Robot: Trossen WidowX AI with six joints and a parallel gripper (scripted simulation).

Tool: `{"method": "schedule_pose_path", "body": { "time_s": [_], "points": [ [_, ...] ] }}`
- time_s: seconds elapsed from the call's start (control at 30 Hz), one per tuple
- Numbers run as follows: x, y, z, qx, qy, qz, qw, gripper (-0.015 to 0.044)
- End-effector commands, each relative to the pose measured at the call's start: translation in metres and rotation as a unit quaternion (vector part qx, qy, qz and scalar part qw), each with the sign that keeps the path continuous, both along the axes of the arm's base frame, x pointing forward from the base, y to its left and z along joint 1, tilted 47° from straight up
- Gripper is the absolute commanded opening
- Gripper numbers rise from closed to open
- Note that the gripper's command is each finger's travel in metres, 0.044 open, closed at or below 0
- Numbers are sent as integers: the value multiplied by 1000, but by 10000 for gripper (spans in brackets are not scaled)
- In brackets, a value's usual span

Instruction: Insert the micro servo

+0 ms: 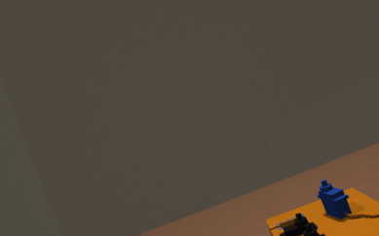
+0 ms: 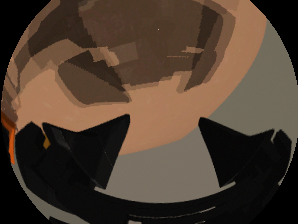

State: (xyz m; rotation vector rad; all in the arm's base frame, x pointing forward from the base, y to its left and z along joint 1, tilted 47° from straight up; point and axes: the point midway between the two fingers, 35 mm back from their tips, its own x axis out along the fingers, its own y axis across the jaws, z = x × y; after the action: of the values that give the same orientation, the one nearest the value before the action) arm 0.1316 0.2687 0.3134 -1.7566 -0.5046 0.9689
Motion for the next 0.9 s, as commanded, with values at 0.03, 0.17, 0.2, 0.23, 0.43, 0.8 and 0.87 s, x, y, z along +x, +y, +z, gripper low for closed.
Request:
{"method": "schedule_pose_path", "body": {
  "time_s": [0.03,0.17,0.2,0.23,0.43,0.8,0.87],
  "points": [
    [2,0,-1,-4,0,-2,1000,440],
    [16,-3,-13,-34,5,-14,999,440],
    [21,-4,-17,-47,7,-18,999,440],
    [27,-5,-23,-61,9,-22,998,440],
    [61,-22,-51,-130,34,-51,990,440],
    [116,-69,-105,-237,120,-92,960,440],
    [123,-80,-114,-253,140,-95,953,440]
  ]
}}
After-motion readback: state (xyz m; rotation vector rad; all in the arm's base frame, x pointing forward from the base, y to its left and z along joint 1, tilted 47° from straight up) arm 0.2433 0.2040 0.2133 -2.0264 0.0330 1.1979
